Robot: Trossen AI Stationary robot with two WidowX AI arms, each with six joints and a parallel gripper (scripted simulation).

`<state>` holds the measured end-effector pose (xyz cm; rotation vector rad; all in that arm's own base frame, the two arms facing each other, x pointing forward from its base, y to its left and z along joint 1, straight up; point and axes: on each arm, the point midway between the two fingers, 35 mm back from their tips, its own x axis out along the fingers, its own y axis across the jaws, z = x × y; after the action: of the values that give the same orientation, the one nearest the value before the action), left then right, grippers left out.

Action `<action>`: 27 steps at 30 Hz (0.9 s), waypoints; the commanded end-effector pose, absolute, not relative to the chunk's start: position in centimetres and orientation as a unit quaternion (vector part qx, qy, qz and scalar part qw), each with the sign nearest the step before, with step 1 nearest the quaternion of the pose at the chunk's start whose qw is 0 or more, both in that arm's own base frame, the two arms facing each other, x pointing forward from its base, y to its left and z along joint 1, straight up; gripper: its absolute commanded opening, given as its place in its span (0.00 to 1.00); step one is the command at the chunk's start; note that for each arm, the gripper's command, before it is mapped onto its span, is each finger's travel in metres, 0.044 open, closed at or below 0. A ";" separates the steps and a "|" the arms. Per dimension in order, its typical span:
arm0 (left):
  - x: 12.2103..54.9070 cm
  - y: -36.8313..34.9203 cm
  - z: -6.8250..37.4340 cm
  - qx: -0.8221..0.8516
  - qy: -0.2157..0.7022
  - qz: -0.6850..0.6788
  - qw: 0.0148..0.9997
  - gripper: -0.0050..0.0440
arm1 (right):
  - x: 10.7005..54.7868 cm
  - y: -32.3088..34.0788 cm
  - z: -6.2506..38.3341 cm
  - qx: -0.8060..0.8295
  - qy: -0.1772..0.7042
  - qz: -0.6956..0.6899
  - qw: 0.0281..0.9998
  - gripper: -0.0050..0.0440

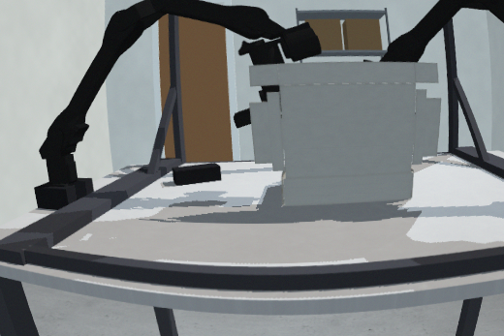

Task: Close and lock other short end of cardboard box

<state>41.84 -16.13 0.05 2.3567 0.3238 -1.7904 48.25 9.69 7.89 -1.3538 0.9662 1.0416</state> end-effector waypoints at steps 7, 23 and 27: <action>42.2 -16.4 0.8 0.794 0.103 -0.592 0.089 0.10 | 49.3 9.9 7.5 -0.575 0.403 0.441 0.559 0.10; 42.2 -16.4 0.8 0.794 0.103 -0.592 0.089 0.10 | 50.0 9.9 5.7 -0.575 0.404 0.441 0.559 0.10; 42.2 -16.4 0.8 0.794 0.103 -0.592 0.089 0.10 | 50.0 9.9 5.3 -0.574 0.405 0.442 0.558 0.10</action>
<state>41.84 -16.13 0.04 2.3566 0.3238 -1.7905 49.77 9.80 5.66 -1.3551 0.9628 1.0377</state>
